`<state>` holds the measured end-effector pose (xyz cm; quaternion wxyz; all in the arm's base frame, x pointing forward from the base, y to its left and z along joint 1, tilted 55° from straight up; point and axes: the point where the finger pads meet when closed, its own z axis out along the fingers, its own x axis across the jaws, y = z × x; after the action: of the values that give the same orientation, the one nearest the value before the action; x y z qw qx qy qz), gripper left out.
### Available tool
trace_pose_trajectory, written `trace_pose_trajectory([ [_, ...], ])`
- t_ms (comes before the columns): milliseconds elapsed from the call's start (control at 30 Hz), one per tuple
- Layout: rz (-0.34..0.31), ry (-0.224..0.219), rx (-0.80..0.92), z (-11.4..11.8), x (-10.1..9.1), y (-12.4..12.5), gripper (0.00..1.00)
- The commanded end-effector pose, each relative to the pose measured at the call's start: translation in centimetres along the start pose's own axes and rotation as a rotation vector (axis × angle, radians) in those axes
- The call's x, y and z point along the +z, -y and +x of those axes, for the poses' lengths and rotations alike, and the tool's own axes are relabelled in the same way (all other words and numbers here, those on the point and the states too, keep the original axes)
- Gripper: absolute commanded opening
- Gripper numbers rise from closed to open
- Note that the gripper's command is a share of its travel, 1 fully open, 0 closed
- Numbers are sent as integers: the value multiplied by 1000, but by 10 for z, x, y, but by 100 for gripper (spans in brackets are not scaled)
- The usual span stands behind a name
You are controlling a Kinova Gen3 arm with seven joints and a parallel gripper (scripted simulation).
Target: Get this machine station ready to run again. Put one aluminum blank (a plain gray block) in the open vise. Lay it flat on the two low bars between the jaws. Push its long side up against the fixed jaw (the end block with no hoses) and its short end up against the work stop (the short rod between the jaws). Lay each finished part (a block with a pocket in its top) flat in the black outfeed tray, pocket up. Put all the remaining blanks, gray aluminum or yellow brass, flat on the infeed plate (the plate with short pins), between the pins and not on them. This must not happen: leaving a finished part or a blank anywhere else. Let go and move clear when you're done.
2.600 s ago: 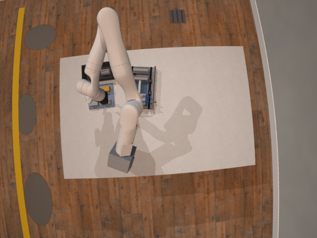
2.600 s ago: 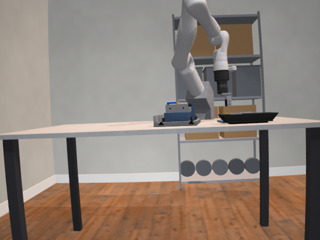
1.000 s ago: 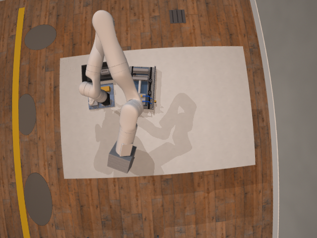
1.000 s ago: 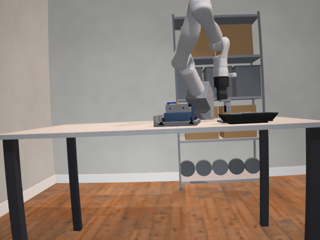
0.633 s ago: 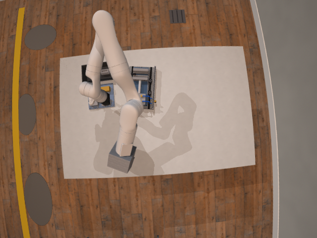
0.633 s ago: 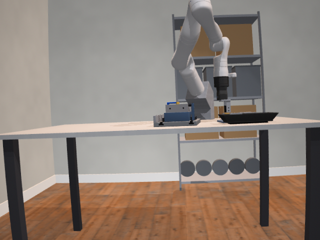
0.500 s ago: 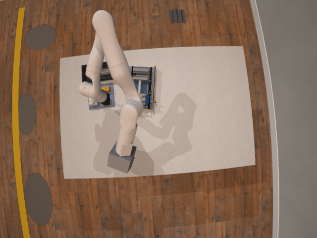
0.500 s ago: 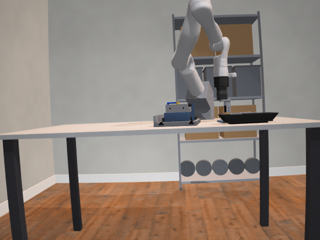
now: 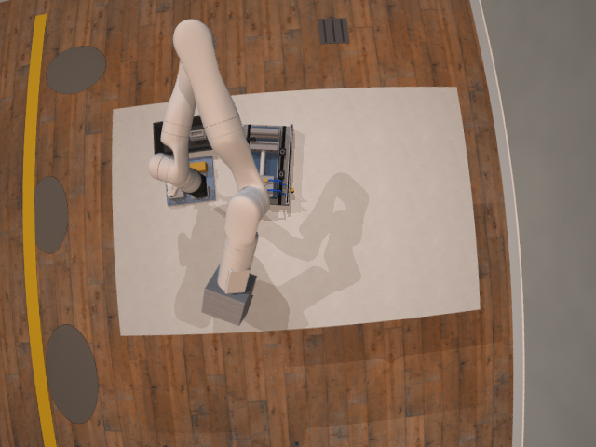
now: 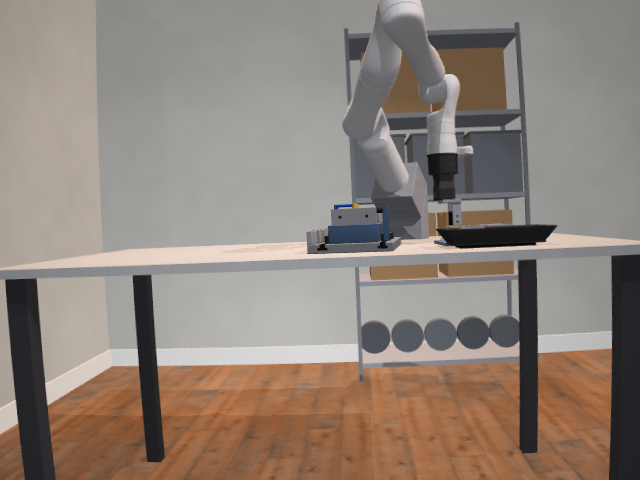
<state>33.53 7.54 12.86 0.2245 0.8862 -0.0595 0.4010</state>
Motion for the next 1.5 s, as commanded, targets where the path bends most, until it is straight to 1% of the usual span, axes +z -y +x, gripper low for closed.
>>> trace_pose_trajectory([
  [0,0,0,0,0,0,0,100],
  [1467,-10,4,0,0,10,0,100],
])
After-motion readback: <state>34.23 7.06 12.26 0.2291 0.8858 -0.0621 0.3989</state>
